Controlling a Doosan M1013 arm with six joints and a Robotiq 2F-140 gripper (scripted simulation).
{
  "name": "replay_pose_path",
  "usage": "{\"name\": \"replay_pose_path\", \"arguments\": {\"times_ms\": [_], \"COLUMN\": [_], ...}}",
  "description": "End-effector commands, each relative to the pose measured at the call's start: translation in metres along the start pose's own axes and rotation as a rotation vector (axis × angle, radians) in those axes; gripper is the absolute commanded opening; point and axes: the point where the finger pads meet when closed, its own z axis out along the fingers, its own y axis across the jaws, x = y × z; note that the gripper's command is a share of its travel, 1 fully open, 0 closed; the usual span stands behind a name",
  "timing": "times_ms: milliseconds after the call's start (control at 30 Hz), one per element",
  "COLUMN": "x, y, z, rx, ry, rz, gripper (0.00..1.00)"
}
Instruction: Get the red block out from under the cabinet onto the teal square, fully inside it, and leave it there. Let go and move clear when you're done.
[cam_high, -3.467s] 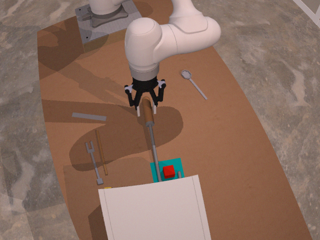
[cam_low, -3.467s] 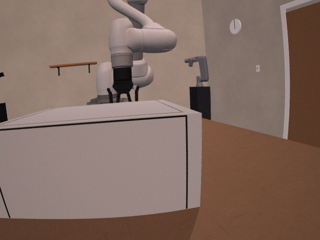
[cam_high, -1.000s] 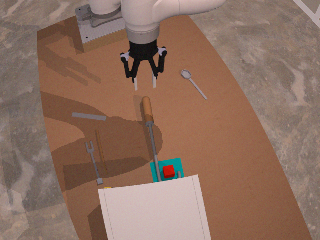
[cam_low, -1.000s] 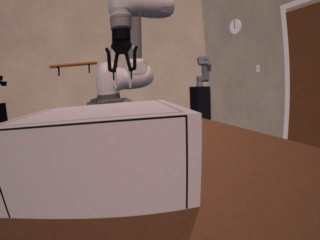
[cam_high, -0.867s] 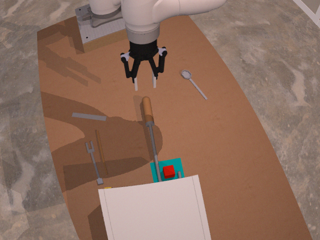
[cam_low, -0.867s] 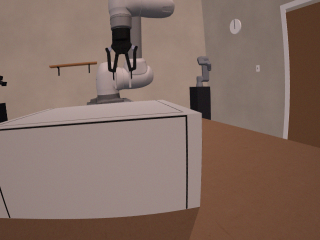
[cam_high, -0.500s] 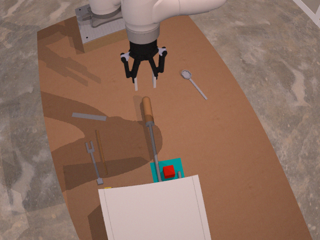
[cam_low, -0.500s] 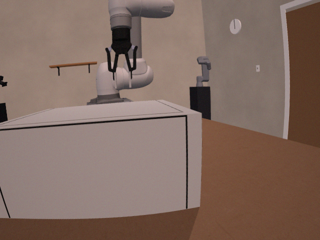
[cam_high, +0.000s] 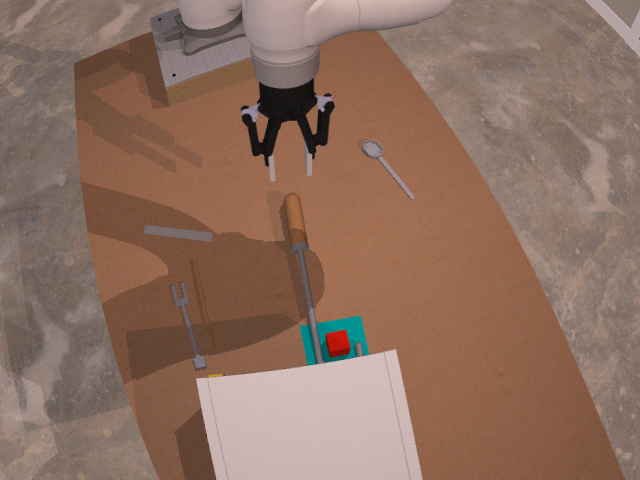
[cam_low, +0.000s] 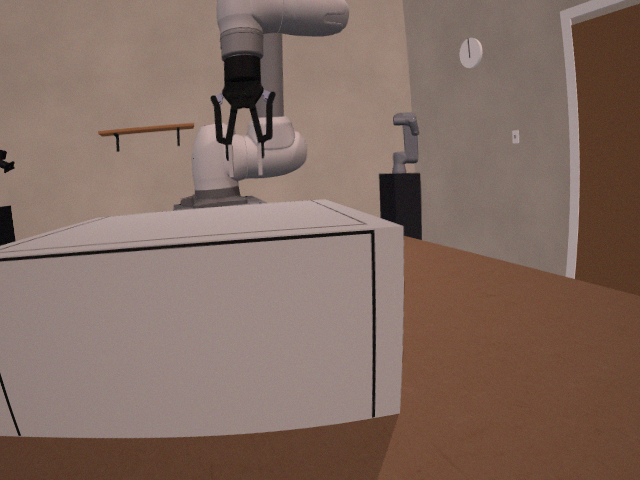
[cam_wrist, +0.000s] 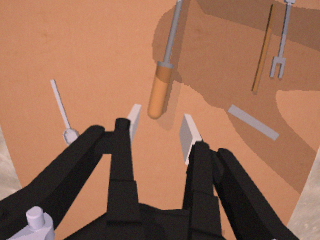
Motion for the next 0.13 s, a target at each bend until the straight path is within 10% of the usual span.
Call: {"name": "replay_pose_path", "arguments": {"times_ms": [0,100], "x": [0.0000,0.0000], "y": [0.0000,0.0000], "z": [-0.0001,-0.0001], "rx": [0.000,0.000], "ry": [0.000,0.000], "rz": [0.000,0.000], "gripper": [0.34,0.34]}}
